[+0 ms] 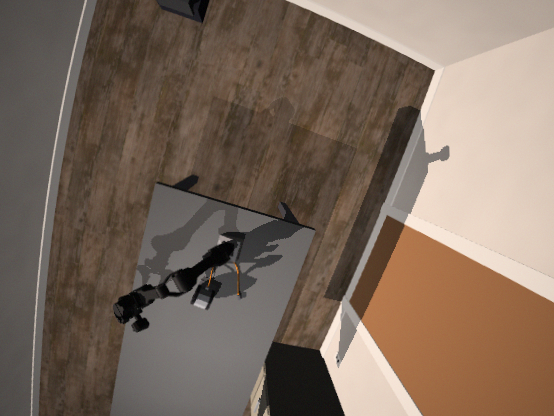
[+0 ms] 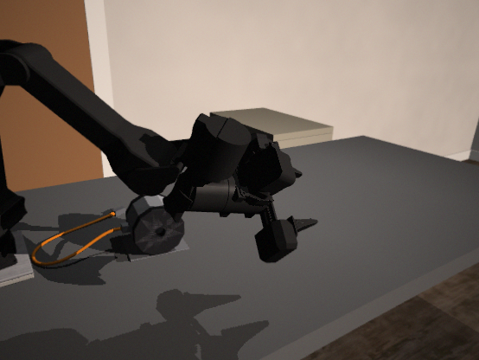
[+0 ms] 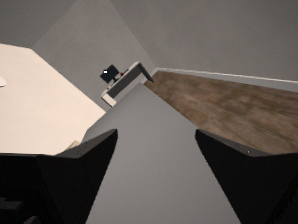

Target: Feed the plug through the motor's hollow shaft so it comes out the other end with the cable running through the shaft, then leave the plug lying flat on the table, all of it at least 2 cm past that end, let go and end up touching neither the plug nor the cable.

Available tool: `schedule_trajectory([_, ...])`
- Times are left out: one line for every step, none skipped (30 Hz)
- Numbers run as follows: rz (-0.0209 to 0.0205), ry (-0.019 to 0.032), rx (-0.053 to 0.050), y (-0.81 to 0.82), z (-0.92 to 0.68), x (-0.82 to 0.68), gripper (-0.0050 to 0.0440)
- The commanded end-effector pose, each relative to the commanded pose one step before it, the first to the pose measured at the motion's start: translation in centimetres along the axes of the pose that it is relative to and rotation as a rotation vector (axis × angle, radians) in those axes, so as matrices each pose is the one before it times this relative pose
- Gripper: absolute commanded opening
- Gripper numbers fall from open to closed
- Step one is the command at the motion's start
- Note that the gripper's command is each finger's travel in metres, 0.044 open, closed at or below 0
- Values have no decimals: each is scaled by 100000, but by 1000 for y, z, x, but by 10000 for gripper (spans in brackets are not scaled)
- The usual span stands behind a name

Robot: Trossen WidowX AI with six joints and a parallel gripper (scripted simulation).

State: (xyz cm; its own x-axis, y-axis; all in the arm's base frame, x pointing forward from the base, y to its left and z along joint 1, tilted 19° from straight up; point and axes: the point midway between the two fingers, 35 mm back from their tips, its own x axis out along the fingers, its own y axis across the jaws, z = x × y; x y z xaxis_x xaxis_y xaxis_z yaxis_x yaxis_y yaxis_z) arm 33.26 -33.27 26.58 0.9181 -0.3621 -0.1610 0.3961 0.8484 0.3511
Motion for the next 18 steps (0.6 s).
schedule_trajectory([0, 0, 0, 0, 0, 0, 400])
schedule_trajectory([0, 0, 0, 0, 0, 0, 400])
schedule_trajectory([0, 0, 0, 0, 0, 0, 400])
schedule_trajectory([0, 0, 0, 0, 0, 0, 400])
schedule_trajectory([0, 0, 0, 0, 0, 0, 400])
schedule_trajectory([0, 0, 0, 0, 0, 0, 400])
schedule_trajectory([0, 0, 0, 0, 0, 0, 400])
schedule_trajectory([0, 0, 0, 0, 0, 0, 400])
schedule_trajectory([0, 0, 0, 0, 0, 0, 400])
schedule_trajectory([0, 0, 0, 0, 0, 0, 400])
schedule_trajectory([0, 0, 0, 0, 0, 0, 400])
schedule_trajectory([0, 0, 0, 0, 0, 0, 400])
schedule_trajectory([0, 0, 0, 0, 0, 0, 400])
schedule_trajectory([0, 0, 0, 0, 0, 0, 400])
schedule_trajectory([0, 0, 0, 0, 0, 0, 400])
schedule_trajectory([0, 0, 0, 0, 0, 0, 400])
schedule_trajectory([0, 0, 0, 0, 0, 0, 400])
schedule_trajectory([191, 610, 247, 225, -223, 157, 376])
